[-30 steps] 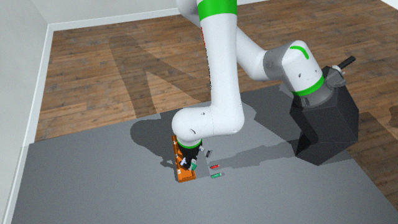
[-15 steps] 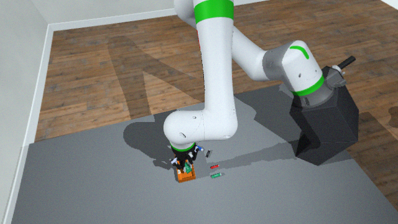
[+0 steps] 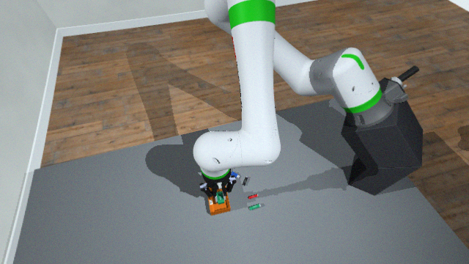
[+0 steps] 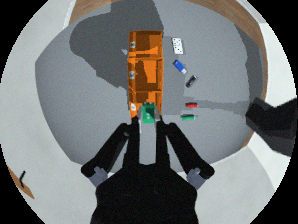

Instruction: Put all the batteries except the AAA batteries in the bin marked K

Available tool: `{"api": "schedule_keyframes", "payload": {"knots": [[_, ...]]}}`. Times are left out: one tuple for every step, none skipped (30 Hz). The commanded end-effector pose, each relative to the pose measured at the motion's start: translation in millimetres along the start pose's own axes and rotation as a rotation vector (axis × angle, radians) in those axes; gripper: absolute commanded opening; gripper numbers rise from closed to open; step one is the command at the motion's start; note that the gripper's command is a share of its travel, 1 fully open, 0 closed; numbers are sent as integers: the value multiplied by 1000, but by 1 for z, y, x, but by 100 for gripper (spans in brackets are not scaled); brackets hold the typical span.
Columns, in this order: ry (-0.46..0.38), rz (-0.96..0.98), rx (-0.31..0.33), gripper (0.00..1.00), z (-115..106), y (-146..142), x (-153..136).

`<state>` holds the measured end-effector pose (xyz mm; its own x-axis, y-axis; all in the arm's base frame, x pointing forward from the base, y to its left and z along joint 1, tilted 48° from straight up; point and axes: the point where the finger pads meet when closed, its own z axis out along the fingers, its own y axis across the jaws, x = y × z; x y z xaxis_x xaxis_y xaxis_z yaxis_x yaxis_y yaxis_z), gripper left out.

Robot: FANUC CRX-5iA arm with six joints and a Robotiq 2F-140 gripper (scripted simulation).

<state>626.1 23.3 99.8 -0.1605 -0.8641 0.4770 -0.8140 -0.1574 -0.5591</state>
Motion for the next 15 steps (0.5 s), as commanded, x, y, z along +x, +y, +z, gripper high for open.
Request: {"api": "schedule_keyframes", "payload": {"knots": [[4,14,8,13,0,0,0],[4,14,8,13,0,0,0],[4,14,8,13,0,0,0],[4,14,8,13,0,0,0],[4,14,8,13,0,0,0],[4,14,8,13,0,0,0],[4,14,8,13,0,0,0],[4,14,8,13,0,0,0],[4,14,8,13,0,0,0],[4,14,8,13,0,0,0],[4,14,8,13,0,0,0],[4,14,8,13,0,0,0],[4,14,8,13,2,0,0],[4,14,8,13,4,0,0],[4,14,8,13,6,0,0]]}}
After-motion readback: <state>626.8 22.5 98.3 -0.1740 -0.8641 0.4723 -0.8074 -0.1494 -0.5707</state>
